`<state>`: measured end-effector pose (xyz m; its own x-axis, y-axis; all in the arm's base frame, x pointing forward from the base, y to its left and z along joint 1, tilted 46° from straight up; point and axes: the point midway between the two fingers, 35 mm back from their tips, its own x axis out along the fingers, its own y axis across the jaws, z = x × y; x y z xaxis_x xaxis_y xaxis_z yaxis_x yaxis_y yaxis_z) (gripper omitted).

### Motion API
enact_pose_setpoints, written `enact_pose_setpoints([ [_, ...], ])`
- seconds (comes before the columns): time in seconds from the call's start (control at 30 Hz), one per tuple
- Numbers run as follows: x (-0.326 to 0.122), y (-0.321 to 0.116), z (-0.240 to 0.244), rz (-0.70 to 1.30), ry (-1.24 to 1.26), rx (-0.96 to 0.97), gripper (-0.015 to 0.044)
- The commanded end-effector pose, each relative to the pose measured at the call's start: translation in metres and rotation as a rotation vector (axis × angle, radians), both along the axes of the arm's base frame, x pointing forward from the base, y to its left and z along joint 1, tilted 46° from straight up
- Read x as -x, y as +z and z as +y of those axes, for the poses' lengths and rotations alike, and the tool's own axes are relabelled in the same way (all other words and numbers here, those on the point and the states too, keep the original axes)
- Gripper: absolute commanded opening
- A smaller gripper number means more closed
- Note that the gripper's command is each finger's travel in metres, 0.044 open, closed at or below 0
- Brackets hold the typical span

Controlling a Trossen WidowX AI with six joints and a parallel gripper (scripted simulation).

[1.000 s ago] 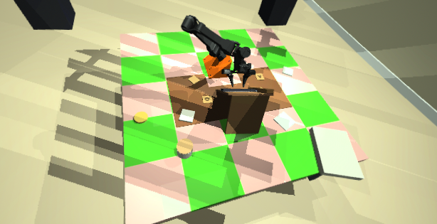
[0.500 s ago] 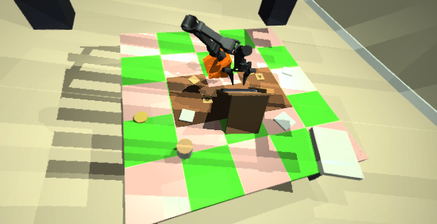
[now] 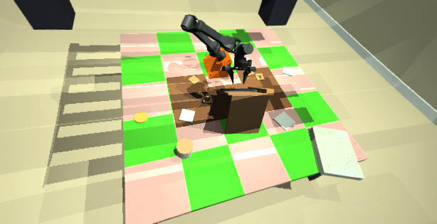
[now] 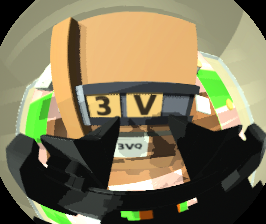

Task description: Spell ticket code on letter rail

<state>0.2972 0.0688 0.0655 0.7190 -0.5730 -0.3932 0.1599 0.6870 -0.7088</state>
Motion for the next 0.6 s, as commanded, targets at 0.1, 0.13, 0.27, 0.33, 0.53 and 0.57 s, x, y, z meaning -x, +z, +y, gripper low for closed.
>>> enact_pose_setpoints([
  [0.1,0.0021,0.0034,0.0022,-0.008,-0.002,-0.004,0.0295],
  [0.13,0.0024,0.0037,0.0024,-0.008,-0.002,-0.004,0.0295],
  [0.27,0.0032,0.0048,0.0032,-0.008,-0.002,-0.004,0.0295],
  [0.33,0.0035,0.0054,0.0036,-0.008,-0.002,-0.004,0.0295],
  [0.53,0.0039,0.0073,0.0044,-0.008,-0.002,-0.004,0.0295],
  [0.57,0.0039,0.0076,0.0045,-0.008,-0.002,-0.004,0.0295],
])
